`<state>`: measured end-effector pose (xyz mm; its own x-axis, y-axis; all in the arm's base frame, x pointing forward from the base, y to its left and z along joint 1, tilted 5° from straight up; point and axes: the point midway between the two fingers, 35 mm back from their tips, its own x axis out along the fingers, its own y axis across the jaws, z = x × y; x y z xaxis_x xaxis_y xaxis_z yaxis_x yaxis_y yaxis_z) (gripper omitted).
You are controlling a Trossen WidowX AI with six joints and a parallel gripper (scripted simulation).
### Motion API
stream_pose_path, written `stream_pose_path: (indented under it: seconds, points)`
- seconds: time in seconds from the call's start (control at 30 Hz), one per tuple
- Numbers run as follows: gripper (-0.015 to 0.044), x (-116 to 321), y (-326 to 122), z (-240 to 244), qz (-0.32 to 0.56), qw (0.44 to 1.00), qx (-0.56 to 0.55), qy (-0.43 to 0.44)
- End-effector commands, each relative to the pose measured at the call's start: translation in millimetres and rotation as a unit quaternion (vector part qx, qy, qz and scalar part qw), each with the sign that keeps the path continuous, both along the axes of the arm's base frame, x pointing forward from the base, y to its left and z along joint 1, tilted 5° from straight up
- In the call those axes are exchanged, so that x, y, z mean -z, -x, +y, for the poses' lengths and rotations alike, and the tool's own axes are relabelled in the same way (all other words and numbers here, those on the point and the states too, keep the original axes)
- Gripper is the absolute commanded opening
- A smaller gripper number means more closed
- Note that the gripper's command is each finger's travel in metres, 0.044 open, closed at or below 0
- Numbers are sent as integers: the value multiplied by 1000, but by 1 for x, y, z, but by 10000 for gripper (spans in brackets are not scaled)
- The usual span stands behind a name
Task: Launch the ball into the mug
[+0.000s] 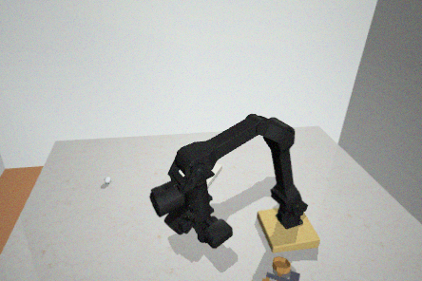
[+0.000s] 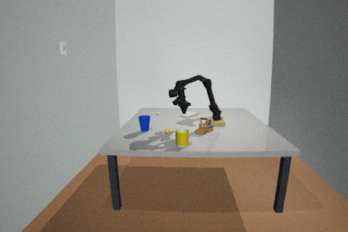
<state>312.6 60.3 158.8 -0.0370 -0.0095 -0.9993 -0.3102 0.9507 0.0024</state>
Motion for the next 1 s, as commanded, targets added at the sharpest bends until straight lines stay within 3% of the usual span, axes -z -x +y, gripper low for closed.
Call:
stream_pose_path:
  seconds: [0.0, 0.97]
  points:
    - [0, 6, 16, 17, 12, 1000, -22, 6]
    - [0, 34, 143, 94, 66, 975, -203, 59]
